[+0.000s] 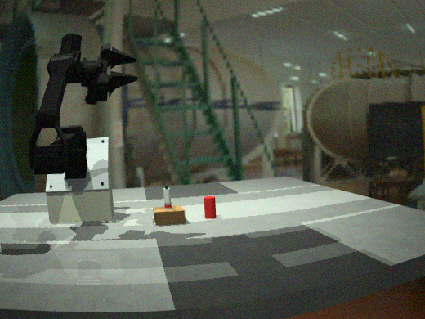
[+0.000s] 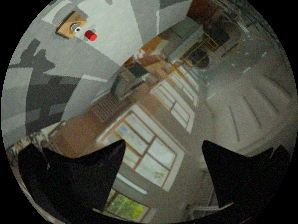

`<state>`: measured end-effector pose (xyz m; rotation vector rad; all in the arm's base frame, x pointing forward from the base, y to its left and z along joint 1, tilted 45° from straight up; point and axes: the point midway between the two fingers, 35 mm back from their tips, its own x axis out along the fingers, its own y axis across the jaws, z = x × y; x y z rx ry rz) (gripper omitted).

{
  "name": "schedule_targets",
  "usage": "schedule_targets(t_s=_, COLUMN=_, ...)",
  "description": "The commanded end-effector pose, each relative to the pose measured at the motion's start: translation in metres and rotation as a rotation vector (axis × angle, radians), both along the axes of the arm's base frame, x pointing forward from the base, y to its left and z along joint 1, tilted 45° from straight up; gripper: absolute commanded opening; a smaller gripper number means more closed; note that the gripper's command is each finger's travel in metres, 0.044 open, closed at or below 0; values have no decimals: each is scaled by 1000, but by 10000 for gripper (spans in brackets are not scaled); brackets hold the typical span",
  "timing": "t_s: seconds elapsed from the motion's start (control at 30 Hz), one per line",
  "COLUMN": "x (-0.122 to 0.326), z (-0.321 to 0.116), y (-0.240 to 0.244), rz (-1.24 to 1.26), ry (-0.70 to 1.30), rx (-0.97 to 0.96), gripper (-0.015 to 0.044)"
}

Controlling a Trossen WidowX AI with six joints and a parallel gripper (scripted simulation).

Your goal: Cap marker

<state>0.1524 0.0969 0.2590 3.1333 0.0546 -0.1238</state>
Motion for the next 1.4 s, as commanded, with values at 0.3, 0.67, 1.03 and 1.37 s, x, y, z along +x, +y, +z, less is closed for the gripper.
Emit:
schedule_targets(t_s=0.3, x=34, z=-11, y=8, rz=-301, ry=103, rx=591, gripper=243)
schedule_targets(t_s=0.67, x=95, z=-39, y=-5, rz=-832, ry=-23, rx=1401, gripper=243)
schedule_targets(t_s=1.03, x=130, z=-62, y=-23, rz=-1101, ry=-305, rx=1839, gripper=243)
schedule_targets(t_s=1.37, x=156, z=-85, y=-41, rz=-1268, ry=-635, rx=2158, gripper=243)
